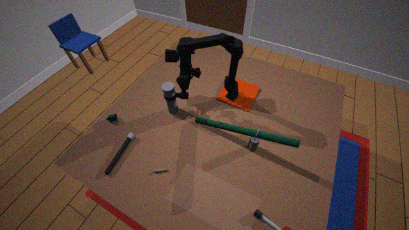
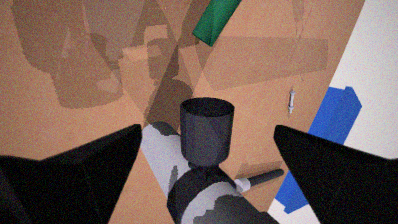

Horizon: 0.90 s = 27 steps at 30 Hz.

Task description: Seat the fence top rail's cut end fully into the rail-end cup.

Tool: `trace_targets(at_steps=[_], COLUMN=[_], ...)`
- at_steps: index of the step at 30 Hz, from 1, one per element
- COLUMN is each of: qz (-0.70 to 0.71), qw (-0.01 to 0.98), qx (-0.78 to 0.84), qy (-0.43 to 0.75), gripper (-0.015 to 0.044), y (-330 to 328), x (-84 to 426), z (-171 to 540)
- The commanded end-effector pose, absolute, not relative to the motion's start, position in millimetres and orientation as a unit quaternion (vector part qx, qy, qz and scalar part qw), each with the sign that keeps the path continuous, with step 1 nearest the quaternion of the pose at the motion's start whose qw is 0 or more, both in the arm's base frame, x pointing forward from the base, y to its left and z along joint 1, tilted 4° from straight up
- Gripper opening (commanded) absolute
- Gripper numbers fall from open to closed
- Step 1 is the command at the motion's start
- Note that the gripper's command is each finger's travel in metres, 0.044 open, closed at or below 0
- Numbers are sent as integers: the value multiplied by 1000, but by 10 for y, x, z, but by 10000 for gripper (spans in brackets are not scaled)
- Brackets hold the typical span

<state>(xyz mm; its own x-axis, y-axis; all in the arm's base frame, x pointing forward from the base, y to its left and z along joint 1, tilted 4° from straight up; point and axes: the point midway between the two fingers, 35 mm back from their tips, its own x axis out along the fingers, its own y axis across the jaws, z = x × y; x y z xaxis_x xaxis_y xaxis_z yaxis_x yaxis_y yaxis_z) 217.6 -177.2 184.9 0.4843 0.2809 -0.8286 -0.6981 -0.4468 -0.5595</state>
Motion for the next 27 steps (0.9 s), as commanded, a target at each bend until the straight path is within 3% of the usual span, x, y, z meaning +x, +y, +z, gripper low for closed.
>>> trace_targets(at_steps=[1,27], qz=[487,486], qw=[504,505], qx=[-697,-697], qy=[150,149], gripper=[440,440], y=[-1748,-1617], x=[2210,2411], z=[1783,1434])
